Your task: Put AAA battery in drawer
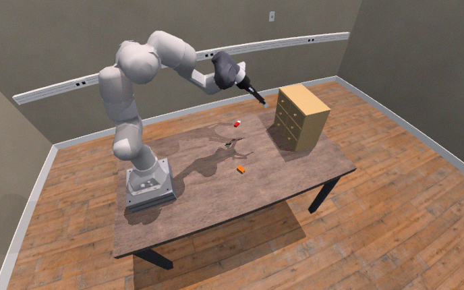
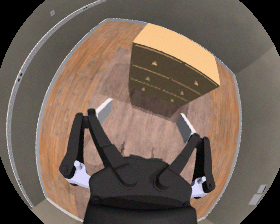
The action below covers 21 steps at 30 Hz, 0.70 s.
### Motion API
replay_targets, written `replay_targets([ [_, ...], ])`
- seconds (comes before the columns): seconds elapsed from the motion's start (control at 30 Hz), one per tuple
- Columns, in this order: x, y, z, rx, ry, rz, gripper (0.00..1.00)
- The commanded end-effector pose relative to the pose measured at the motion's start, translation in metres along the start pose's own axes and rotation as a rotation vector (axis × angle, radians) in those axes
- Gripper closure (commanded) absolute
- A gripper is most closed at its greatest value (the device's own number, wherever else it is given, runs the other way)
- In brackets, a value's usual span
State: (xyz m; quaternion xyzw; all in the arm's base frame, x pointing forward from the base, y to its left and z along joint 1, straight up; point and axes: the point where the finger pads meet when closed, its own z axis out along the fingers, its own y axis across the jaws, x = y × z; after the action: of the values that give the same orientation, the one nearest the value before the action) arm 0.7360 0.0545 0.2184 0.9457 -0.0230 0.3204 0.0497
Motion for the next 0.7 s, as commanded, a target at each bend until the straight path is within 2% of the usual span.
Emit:
replay_targets([
  [0.0,0.015,-0.011,0.006,-0.027,0.184,0.142,0.0],
  [0.2,0.017,-0.011,0.015,-0.032,0.266,0.14,0.0],
  [0.27,0.017,-0.011,0.015,-0.032,0.266,0.14,0.0],
  [0.47,0.017,-0.01,0.025,-0.039,0.347,0.137,0.0],
  [0.67,0.019,-0.01,0.036,-0.039,0.393,0.105,0.0],
])
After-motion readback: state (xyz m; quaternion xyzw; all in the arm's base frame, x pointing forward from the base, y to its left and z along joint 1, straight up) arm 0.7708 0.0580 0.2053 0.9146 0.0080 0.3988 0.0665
